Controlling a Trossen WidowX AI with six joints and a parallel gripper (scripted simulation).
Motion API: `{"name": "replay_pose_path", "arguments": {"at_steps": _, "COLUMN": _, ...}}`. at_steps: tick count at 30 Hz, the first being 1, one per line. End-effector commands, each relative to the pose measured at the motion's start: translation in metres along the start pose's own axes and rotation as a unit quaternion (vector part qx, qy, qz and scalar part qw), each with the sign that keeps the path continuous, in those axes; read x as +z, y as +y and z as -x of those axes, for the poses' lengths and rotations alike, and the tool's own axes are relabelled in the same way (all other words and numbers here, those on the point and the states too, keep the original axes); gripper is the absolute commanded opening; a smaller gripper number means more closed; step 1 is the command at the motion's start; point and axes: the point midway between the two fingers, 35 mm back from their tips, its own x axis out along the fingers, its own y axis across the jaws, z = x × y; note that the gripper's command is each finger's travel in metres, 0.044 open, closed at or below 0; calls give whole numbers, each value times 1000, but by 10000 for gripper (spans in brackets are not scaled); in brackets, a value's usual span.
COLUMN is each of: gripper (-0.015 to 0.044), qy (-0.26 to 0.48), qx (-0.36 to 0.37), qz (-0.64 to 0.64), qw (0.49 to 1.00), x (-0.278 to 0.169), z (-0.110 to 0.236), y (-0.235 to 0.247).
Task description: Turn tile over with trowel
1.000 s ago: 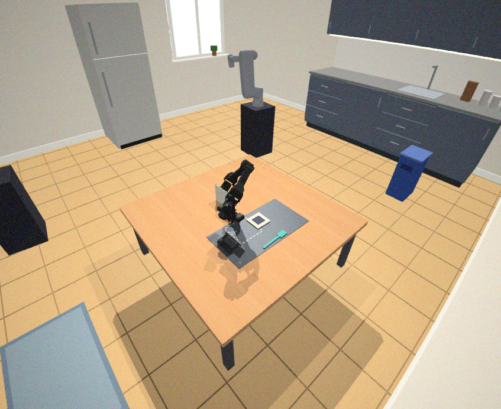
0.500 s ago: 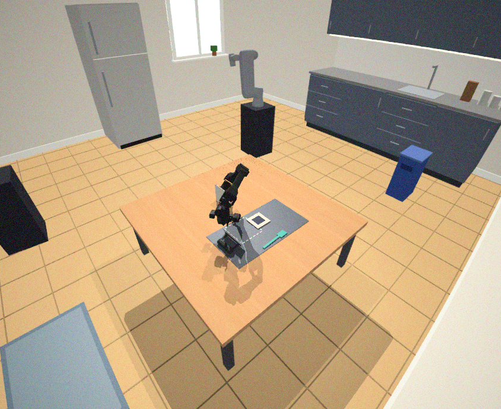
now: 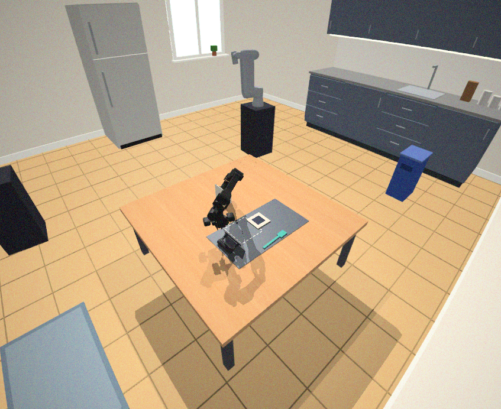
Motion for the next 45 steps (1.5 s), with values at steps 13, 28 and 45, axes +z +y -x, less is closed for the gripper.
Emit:
{"name": "replay_pose_path", "arguments": {"at_steps": 13, "gripper": 100, "qy": 4, "qx": 0, "qz": 162, "qw": 987, "x": 4, "z": -9, "y": -28}}
{"name": "replay_pose_path", "arguments": {"at_steps": 28, "gripper": 100, "qy": 5, "qx": 3, "qz": 191, "qw": 982, "x": -2, "z": -20, "y": -10}}
{"name": "replay_pose_path", "arguments": {"at_steps": 45, "gripper": 100, "qy": 7, "qx": 5, "qz": 216, "qw": 976, "x": -11, "z": -30, "y": 7}}
